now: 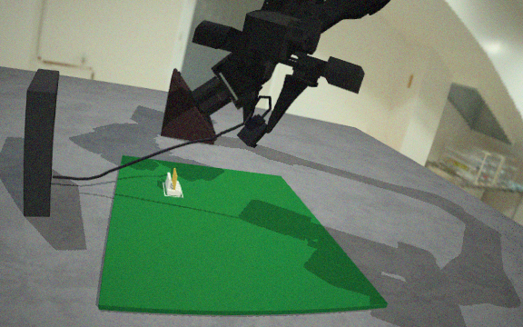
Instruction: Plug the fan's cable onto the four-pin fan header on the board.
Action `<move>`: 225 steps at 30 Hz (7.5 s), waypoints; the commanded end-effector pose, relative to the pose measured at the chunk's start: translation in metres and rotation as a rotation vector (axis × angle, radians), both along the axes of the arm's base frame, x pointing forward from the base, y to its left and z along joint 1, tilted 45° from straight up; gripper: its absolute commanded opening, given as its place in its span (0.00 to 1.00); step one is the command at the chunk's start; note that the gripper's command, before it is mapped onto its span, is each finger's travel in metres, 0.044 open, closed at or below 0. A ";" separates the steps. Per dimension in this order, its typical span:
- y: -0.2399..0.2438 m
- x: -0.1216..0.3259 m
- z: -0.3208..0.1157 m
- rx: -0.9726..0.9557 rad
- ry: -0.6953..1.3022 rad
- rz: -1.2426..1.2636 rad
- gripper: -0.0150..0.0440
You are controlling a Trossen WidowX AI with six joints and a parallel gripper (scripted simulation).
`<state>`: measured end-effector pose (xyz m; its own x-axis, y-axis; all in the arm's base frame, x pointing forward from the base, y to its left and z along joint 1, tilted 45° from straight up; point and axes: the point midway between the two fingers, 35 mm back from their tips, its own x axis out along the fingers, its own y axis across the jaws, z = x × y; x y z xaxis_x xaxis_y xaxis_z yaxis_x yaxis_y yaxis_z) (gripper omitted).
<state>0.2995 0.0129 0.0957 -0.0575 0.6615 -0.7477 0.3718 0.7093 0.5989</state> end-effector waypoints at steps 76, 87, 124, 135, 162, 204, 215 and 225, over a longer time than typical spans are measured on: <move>0.027 -0.014 -0.025 -0.625 -0.705 -0.523 0.25; 0.028 -0.020 -0.015 -0.574 -0.827 -0.685 0.25; 0.020 -0.030 0.001 -0.488 -0.926 -0.845 0.25; 0.026 -0.032 -0.003 -0.488 -0.924 -0.850 0.25; 0.046 -0.037 -0.015 -0.487 -0.922 -0.851 0.25; 0.071 -0.041 -0.041 -0.486 -0.920 -0.851 0.25; 0.078 -0.042 -0.048 -0.486 -0.919 -0.851 0.25; 0.079 -0.042 -0.049 -0.488 -0.918 -0.845 0.25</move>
<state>0.2576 0.0923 0.0466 0.8814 -0.0987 -0.4619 0.4008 0.6736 0.6209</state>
